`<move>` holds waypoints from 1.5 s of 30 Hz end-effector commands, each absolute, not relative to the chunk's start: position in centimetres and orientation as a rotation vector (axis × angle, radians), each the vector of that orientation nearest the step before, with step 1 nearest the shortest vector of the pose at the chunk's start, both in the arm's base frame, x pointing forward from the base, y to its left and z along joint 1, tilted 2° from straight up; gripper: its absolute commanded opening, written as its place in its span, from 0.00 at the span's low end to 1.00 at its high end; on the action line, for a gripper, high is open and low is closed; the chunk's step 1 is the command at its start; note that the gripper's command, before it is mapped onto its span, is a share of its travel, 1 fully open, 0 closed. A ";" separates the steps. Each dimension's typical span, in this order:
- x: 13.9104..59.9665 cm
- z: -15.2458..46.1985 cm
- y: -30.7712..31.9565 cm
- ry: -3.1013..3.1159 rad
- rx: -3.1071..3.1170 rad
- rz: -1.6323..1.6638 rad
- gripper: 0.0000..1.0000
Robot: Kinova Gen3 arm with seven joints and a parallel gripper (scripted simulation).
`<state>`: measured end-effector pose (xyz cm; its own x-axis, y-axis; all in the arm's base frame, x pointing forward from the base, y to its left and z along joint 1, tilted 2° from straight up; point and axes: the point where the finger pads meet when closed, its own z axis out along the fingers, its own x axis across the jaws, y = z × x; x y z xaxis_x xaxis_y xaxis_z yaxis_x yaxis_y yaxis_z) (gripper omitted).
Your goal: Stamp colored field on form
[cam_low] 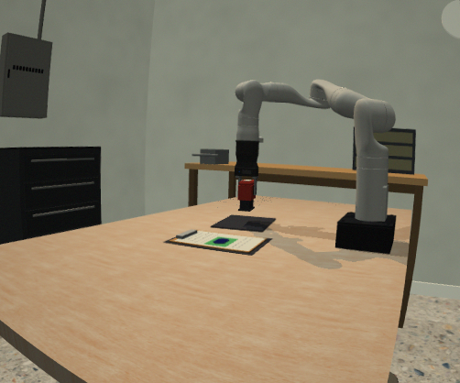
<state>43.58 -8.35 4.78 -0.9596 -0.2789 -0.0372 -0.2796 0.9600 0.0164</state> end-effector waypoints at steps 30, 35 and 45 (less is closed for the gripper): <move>44.0 4.3 -8.1 3.080 -0.433 0.034 0.58; 44.0 4.3 -8.1 3.079 -0.438 0.033 0.58; 43.9 4.1 -8.0 3.079 -0.440 0.032 0.58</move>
